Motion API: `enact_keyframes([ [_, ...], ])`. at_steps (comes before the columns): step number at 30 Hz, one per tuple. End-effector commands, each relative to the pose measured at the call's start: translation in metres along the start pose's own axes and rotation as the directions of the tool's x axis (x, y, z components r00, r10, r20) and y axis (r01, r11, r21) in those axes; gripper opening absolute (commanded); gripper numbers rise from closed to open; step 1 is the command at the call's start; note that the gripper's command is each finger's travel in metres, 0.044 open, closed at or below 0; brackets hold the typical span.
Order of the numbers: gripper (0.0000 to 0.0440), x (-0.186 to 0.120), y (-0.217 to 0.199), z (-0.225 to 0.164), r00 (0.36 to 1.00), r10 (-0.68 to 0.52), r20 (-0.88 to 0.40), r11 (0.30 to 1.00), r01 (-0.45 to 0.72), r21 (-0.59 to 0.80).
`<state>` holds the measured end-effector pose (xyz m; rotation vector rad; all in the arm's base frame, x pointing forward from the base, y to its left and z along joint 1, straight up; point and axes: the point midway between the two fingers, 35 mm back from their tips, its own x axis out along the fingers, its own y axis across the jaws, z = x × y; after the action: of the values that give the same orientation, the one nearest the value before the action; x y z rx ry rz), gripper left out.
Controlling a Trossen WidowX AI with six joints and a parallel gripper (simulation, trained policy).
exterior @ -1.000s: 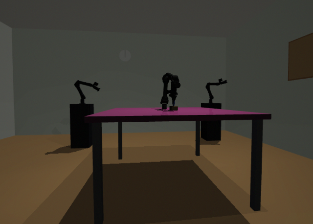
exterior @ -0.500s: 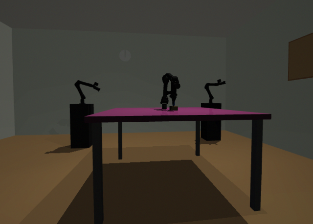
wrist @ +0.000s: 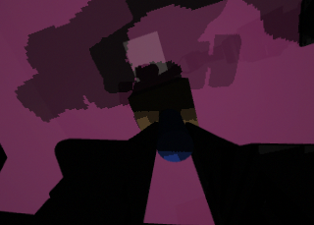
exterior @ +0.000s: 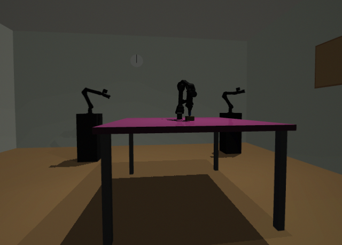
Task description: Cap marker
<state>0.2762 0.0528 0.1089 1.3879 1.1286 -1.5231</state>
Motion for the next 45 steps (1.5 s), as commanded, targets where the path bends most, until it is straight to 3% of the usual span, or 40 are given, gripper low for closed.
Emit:
enact_keyframes([
  [1,0.0115,0.016,-0.008,0.006,0.998,-0.054,0.034,0.999,0.054,-0.005],
  [23,0.0141,0.021,-0.003,0.008,0.999,-0.029,0.037,0.998,0.031,-0.048],
  [30,0.0226,0.022,-0.015,0.012,0.997,-0.062,0.037,0.996,0.064,-0.056],
  [39,0.0440,0.019,-0.018,0.013,0.999,-0.037,0.016,0.997,0.038,-0.068],
  [45,0.0440,0.007,-0.015,0.011,1.000,0.014,-0.012,0.998,-0.015,-0.063],
])
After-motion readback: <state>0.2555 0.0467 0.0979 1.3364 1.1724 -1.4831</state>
